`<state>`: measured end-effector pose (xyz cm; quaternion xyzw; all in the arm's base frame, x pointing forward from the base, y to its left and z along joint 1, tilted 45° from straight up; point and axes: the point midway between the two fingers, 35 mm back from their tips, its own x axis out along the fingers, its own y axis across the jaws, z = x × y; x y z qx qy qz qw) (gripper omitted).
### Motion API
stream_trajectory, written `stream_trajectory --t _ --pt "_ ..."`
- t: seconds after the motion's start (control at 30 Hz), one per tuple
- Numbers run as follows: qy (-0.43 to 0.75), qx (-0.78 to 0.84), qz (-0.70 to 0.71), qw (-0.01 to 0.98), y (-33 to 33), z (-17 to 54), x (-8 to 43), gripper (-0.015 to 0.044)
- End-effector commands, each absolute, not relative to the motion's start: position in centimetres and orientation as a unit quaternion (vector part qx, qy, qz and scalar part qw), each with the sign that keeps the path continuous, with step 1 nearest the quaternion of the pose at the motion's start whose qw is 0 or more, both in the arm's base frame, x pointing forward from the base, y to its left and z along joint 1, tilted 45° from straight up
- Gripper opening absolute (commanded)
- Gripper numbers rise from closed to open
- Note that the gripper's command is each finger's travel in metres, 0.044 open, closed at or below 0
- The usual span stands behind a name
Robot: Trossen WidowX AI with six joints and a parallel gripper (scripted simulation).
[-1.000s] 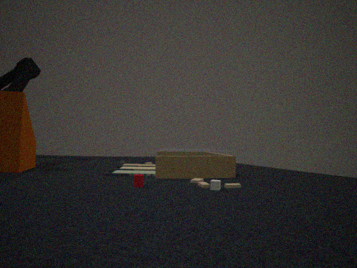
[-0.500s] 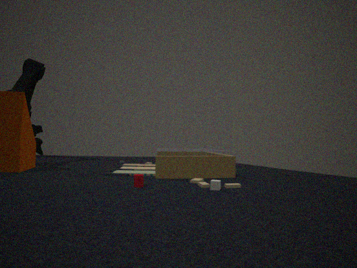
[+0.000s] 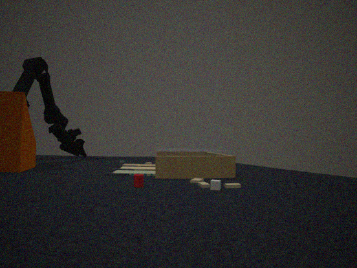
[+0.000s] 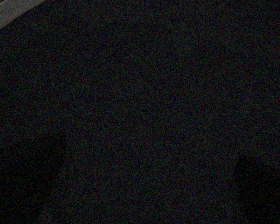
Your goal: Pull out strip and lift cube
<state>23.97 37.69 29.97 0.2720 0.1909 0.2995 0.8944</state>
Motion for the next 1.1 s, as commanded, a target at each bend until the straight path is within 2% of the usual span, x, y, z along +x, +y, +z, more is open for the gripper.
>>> stream_trajectory --t 0.0,0.27,0.53,0.8,1.07 --pt "0.190 0.250 0.261 0.913 33.5 27.4 29.3 0.0400" --pt "0.224 0.229 0.204 0.925 24.4 21.6 36.8 0.0400" --pt "0.259 0.238 0.149 0.924 13.4 16.3 40.3 0.0400" --pt "0.280 0.277 0.099 0.914 1.8 11.5 39.4 0.0400" --pt "0.270 0.340 0.057 0.899 -7.7 8.1 34.6 0.0400"
